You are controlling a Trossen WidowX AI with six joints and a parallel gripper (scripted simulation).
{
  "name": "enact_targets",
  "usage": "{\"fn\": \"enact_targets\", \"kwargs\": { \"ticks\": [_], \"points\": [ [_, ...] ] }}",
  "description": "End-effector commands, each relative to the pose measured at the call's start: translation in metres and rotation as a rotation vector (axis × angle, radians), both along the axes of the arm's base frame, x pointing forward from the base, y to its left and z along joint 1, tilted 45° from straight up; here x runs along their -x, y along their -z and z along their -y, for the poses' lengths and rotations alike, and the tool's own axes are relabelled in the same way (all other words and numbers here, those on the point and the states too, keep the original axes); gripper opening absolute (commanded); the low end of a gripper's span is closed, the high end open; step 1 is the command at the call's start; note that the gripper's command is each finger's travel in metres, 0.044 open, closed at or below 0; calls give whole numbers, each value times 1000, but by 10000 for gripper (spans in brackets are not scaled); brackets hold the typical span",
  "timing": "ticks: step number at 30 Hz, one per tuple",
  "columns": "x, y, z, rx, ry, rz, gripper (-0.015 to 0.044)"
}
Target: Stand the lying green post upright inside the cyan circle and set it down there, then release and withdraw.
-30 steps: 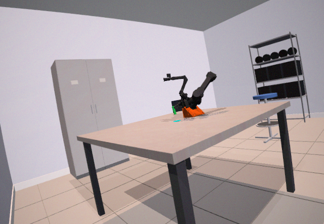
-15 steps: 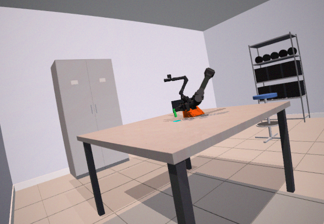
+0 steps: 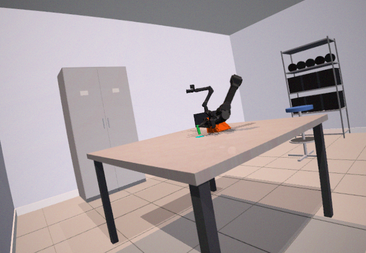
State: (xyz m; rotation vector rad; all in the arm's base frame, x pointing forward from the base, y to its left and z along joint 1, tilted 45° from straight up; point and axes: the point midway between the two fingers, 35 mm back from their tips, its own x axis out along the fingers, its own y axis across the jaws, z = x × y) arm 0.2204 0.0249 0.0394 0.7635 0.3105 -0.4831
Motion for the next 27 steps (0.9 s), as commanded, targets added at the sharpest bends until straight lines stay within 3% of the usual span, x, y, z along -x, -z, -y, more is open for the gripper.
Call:
{"fn": "enact_targets", "kwargs": {
  "ticks": [1,20,27],
  "points": [
    [0,5,-3,1,0,-4,23],
    [-2,12,-10,-4,0,-3,23],
    [-2,12,-10,-4,0,-3,206]
  ]
}}
